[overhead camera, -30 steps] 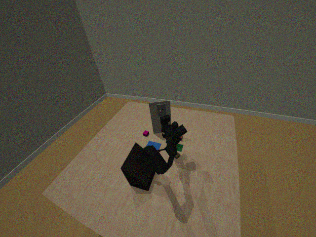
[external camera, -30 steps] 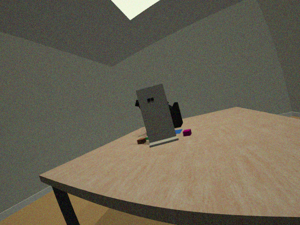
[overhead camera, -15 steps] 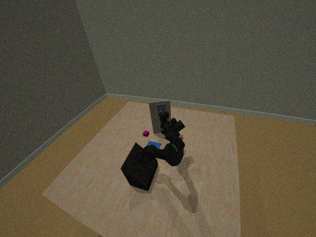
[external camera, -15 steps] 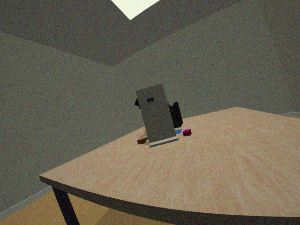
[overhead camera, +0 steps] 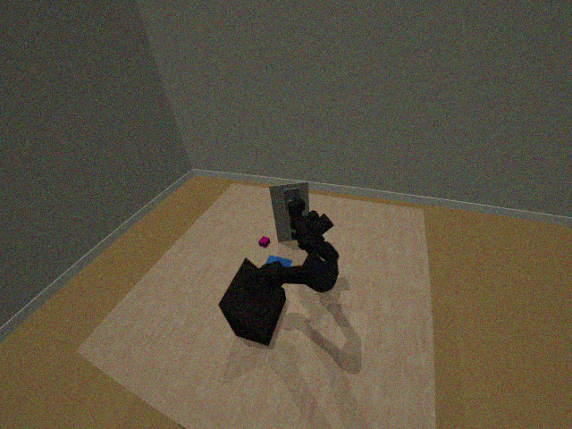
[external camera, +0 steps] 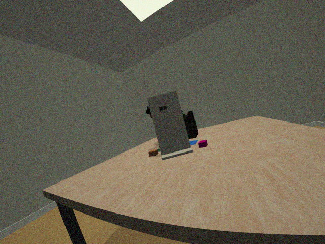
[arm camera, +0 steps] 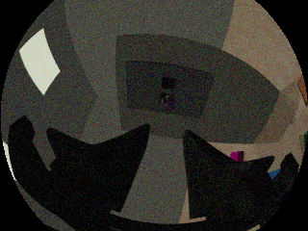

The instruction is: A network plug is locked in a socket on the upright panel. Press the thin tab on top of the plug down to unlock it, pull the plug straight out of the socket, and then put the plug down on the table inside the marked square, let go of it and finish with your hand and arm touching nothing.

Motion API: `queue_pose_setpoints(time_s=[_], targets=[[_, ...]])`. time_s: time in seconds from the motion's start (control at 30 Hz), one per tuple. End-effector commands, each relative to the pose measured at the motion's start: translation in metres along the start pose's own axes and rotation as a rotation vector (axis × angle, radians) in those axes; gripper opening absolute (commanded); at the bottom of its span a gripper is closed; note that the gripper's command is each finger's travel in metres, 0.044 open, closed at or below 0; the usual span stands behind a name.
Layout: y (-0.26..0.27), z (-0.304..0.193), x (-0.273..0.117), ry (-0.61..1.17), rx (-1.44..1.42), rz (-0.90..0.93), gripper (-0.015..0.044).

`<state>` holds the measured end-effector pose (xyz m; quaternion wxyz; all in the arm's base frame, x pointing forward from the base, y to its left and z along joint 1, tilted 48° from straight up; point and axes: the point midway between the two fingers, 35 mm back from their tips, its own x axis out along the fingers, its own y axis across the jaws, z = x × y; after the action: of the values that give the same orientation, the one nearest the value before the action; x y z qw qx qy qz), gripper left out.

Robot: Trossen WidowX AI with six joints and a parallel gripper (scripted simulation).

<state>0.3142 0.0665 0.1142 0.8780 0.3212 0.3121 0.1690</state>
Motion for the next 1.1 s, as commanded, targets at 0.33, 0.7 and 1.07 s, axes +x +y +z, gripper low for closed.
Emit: queue_pose_setpoints(time_s=[0.33,0.7,1.07], targets=[[0.001,0.009,0.017,-0.005,0.001,-0.002,0.0156],[0.001,0.012,0.029,-0.004,0.001,-0.002,0.0156],[0.001,0.014,0.041,-0.006,0.0,-0.001,0.0156]])
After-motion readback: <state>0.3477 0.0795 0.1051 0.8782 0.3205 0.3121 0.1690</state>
